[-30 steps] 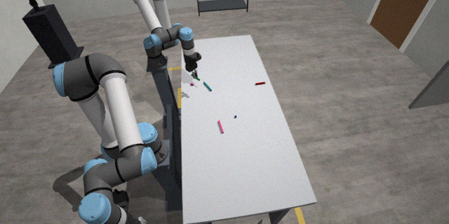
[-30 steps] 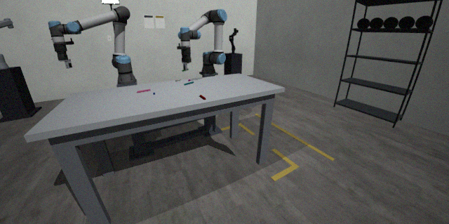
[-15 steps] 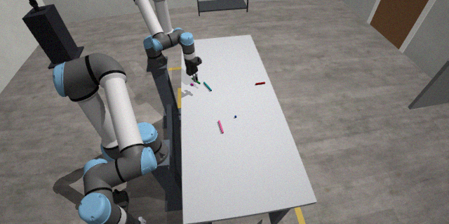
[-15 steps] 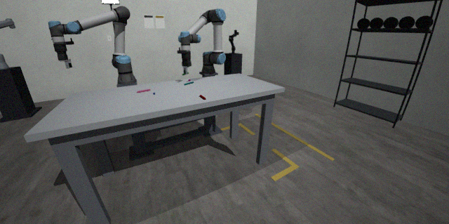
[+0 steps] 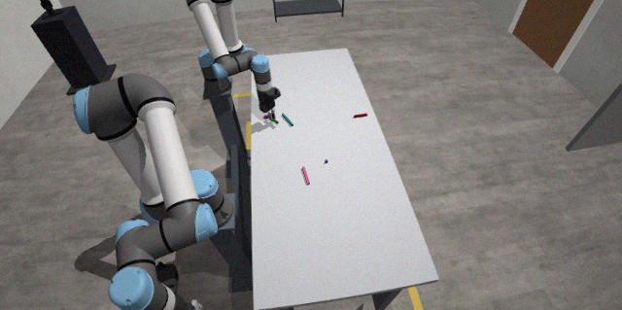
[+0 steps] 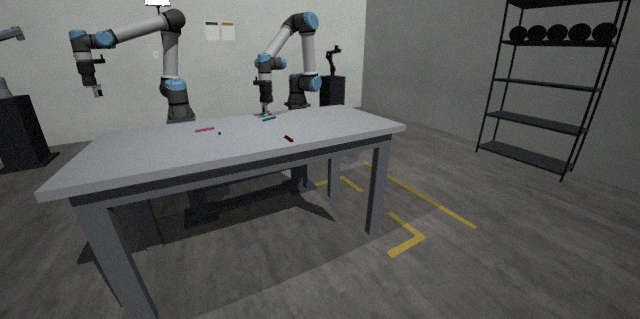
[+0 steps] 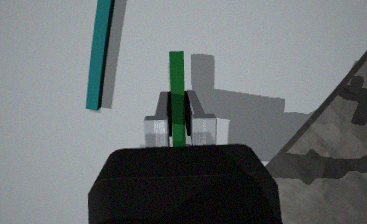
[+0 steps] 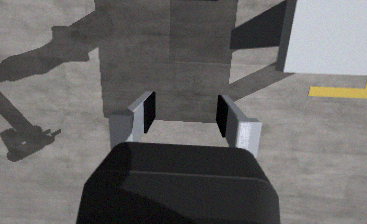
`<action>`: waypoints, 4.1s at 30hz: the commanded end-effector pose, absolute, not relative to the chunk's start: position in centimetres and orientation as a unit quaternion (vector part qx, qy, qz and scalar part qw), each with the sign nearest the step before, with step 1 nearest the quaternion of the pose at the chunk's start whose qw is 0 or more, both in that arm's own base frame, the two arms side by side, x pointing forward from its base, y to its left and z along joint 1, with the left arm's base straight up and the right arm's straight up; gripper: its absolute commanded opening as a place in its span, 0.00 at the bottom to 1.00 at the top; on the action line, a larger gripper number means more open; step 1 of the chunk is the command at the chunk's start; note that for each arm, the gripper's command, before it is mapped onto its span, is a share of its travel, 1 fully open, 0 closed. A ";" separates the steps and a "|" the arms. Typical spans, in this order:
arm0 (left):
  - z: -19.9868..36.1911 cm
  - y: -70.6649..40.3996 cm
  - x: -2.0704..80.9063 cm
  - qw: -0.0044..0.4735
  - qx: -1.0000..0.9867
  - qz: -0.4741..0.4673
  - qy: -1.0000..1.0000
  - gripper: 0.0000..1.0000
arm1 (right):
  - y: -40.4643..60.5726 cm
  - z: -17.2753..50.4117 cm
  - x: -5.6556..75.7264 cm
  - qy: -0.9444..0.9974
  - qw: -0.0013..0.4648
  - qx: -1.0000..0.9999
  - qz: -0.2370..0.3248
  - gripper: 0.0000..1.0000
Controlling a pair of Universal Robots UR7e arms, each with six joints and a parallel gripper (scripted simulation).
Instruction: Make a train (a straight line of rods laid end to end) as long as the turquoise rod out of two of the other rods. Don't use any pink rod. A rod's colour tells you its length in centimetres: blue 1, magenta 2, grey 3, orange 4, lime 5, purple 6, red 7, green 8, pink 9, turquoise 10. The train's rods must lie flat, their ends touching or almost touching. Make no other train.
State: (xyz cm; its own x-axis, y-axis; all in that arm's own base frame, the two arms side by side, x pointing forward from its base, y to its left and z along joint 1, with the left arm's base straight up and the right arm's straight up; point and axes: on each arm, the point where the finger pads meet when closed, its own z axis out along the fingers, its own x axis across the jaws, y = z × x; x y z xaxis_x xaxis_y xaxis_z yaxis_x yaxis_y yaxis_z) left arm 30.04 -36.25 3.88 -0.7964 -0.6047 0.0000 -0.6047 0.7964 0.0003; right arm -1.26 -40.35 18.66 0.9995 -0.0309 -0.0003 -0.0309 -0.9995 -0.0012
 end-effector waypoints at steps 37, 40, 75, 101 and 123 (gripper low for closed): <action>3.4 -36.3 30.1 0.000 0.319 0.001 -0.948 0.24 | -40.4 18.7 -1.2 0.015 0.000 -1.000 0.000 1.00; 3.4 -36.3 30.1 0.000 0.319 0.001 -0.948 0.24 | -40.4 18.7 -1.2 0.015 0.000 -1.000 0.000 1.00; 2.3 -36.3 30.1 0.000 0.319 0.001 -0.948 0.24 | -40.4 18.7 -1.2 0.015 0.000 -1.000 0.000 1.00; 2.3 -36.3 30.1 0.000 0.319 0.001 -0.948 0.24 | -40.4 18.7 -1.2 0.015 0.000 -1.000 0.000 1.00; 2.3 -36.1 29.9 0.000 0.319 0.001 -0.948 0.24 | -40.4 18.7 -1.2 0.015 0.000 -1.000 0.000 1.00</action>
State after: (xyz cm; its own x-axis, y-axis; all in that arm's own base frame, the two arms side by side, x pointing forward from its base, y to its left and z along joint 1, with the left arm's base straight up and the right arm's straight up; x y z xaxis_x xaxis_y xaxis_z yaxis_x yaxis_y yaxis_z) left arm 29.88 -36.05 2.20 -0.7964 -0.6047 0.0001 -0.6047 0.7964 0.0001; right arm -1.26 -40.35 18.66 0.9995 -0.0309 -0.0003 -0.0309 -0.9995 -0.0012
